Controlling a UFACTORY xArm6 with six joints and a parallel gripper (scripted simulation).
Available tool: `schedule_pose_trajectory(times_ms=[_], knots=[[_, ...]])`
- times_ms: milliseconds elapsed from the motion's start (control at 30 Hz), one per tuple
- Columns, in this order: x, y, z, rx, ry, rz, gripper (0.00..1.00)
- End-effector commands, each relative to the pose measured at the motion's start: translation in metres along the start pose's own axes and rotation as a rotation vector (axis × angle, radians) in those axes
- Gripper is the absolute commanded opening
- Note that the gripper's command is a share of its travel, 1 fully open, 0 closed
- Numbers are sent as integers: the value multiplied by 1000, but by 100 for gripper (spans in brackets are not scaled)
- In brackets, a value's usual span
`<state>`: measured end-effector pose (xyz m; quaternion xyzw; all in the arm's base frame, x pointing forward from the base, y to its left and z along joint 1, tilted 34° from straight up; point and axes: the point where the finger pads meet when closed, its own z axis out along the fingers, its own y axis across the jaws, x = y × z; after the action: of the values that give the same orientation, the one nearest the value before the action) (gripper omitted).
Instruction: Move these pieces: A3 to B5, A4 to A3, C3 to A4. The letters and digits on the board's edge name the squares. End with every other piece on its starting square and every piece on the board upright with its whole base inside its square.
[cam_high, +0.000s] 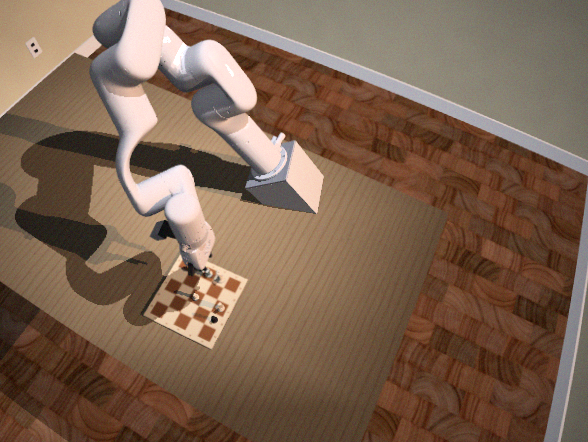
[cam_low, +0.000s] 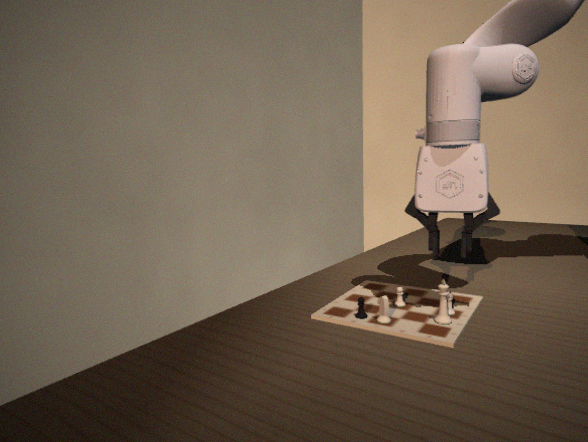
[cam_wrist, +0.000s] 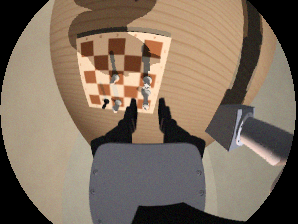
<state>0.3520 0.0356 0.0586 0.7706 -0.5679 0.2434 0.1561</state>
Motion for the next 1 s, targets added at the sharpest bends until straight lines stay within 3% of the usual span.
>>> schedule_pose_trajectory(times_ms=[0,967], knots=[[0,-1,-1,3,-1,1,37],[0,-1,17,3,0,1,37]])
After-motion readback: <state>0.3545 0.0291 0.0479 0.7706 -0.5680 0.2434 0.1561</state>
